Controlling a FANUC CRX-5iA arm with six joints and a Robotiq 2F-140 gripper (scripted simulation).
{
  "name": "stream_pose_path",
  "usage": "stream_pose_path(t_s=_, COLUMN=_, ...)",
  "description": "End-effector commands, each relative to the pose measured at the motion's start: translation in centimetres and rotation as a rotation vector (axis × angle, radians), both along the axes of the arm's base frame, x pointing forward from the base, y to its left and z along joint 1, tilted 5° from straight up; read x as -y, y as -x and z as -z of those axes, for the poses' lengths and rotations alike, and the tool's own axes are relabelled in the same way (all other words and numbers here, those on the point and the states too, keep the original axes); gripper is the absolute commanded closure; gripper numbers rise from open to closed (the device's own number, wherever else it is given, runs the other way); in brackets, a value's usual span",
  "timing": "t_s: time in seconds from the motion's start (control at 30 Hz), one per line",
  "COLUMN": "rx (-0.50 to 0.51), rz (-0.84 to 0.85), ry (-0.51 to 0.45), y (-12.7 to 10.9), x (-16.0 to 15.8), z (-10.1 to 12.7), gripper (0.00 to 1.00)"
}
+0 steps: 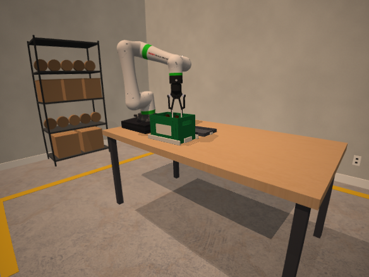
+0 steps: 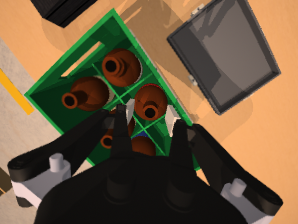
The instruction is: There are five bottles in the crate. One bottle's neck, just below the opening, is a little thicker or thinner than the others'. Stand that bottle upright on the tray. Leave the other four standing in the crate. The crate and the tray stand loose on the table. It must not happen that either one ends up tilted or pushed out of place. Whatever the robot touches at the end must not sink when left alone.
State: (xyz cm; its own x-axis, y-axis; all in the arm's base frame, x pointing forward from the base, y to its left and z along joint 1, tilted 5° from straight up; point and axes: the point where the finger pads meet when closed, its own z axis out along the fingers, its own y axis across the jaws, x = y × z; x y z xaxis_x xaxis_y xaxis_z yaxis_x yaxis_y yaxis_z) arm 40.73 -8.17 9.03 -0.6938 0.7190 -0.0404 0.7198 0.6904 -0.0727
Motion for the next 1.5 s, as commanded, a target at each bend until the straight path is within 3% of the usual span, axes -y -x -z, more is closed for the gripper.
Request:
stream_pose_path(t_s=0.0, rx=0.002, rz=0.0, ry=0.0, y=-0.1, x=0.0, z=-0.1, gripper=0.56)
stream_pose_path(t_s=0.9, rx=0.002, rz=0.0, ry=0.0, y=-0.1, x=0.0, z=-0.2, gripper=0.56)
stream_pose_path(t_s=1.2, rx=0.002, rz=0.0, ry=0.0, y=-0.1, x=-0.1, z=-1.3, gripper=0.56)
stream_pose_path(t_s=1.47, rx=0.002, rz=0.0, ry=0.0, y=-0.1, x=-0.3, z=-3.7, gripper=0.56)
